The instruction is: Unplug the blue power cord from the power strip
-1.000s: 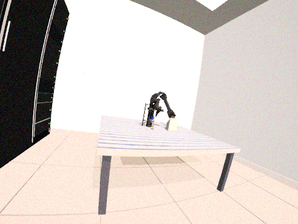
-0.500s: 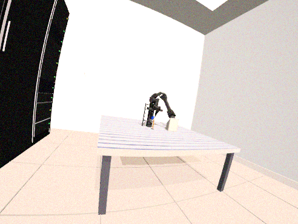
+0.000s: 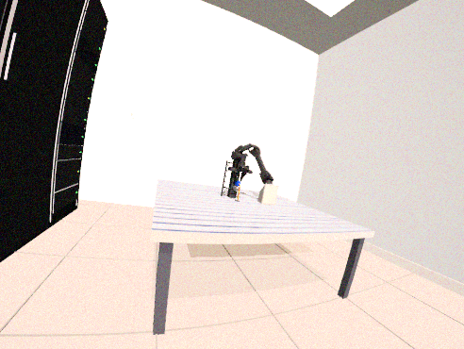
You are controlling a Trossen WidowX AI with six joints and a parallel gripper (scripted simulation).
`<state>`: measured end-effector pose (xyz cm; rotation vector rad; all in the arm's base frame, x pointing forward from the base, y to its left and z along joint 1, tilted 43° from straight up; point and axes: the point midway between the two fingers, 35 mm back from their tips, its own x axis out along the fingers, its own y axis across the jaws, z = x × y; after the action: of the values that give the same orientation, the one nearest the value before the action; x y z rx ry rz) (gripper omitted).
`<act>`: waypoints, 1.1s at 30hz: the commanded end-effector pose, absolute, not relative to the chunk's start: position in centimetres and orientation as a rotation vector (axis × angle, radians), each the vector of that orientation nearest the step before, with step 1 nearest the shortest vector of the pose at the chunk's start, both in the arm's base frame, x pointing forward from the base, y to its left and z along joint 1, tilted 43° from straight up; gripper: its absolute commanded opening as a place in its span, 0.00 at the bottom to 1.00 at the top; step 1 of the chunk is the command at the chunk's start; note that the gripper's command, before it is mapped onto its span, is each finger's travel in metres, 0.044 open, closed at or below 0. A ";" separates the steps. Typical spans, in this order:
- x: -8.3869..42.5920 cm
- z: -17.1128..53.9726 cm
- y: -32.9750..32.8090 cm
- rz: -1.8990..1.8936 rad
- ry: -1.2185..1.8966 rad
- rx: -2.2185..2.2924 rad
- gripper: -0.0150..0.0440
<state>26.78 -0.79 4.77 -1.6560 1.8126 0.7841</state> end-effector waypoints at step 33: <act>26.9 3.2 -0.3 0.784 1.810 -1.655 0.25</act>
<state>26.76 -1.53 3.94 -1.6662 1.8323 0.7663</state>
